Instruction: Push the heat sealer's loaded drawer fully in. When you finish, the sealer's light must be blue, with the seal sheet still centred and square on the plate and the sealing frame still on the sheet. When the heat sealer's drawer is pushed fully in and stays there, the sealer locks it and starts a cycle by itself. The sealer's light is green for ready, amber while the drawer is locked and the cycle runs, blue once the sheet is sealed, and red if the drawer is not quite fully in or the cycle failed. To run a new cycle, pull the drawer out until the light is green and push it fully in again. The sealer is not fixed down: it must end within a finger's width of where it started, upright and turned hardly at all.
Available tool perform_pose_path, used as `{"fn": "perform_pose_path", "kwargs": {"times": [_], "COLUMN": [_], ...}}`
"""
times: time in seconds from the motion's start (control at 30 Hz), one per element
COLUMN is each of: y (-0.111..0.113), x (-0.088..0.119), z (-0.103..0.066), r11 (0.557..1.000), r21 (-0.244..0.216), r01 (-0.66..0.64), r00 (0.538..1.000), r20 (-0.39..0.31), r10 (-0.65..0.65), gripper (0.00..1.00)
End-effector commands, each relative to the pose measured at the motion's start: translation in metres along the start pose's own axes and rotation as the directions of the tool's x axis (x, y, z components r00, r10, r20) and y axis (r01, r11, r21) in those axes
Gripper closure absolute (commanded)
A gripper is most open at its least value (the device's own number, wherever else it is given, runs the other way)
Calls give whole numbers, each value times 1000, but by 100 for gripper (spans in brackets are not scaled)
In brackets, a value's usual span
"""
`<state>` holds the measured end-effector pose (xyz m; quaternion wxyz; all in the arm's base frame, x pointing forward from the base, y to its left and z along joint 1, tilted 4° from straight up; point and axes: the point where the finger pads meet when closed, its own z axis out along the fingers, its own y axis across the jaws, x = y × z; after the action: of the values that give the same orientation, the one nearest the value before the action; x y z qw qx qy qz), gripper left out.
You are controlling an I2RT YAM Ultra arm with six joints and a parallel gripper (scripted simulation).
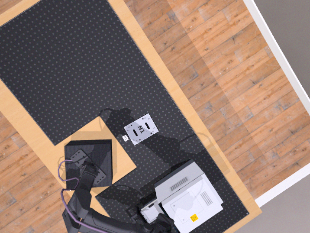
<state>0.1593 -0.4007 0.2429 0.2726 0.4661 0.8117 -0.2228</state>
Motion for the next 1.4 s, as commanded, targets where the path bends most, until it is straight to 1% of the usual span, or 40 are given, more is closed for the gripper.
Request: {"fn": "perform_pose_path", "kwargs": {"times": [0.0,0.07,0.13,0.23,0.3,0.33,0.37,0.4,0.47,0.5,0.53,0.57,0.63,0.7,0.73,0.77,0.8,0.83,0.87,0.93,0.97,1.0,1.1,1.17,1.2,1.27,1.3,1.33,1.37], "y": [-9,-17,-17,-24,-28,-26,-28,-30,-36,-36,-41,-45,-50,-50,-52,-52,-50,-52,-56,-60,-59,-65,-73,-75,-72,-72,-74,-78,-76], "x": [4,10,10,19,25,44,39,42,42,56,46,50,57,57,60,61,74,77,74,81,93,86,97,104,120,120,118,116,133], "z": [-1,2,2,7,10,19,7,9,13,21,20,21,23,23,24,21,20,21,24,27,29,32,34,35,36,36,30,34,41], "r11": [1000,998,998,992,992,992,992,994,994,989,986,982,973,973,972,972,973,975,975,975,970,961,941,940,940,940,945,945,932], "r21": [-3,27,27,50,52,41,33,32,35,39,53,73,97,97,98,89,81,78,80,80,88,103,152,147,141,141,134,135,151], "r01": [-8,-60,-60,-116,-119,-120,-118,-108,-107,-140,-160,-176,-211,-211,-215,-218,-217,-206,-206,-205,-228,-256,-301,-308,-311,-311,-300,-299,-329], "r00": [1000,994,994,979,978,970,978,979,983,965,962,953,931,931,928,931,927,929,937,937,912,901,854,850,837,837,851,862,812], "r20": [-30,-84,-84,-161,-166,-207,-171,-171,-146,-220,-214,-238,-285,-285,-290,-278,-296,-297,-272,-272,-331,-334,-397,-402,-428,-428,-409,-386,-459], "r10": [8,63,63,123,126,126,122,112,111,145,168,189,230,230,234,234,232,220,220,220,245,276,337,342,342,342,328,328,361], "gripper": [55,55,55,55,55,55,55,55,55,55,55,55,55,55,55,55,55,55,55,55,55,55,55,55,55,55,55,55,55]}}
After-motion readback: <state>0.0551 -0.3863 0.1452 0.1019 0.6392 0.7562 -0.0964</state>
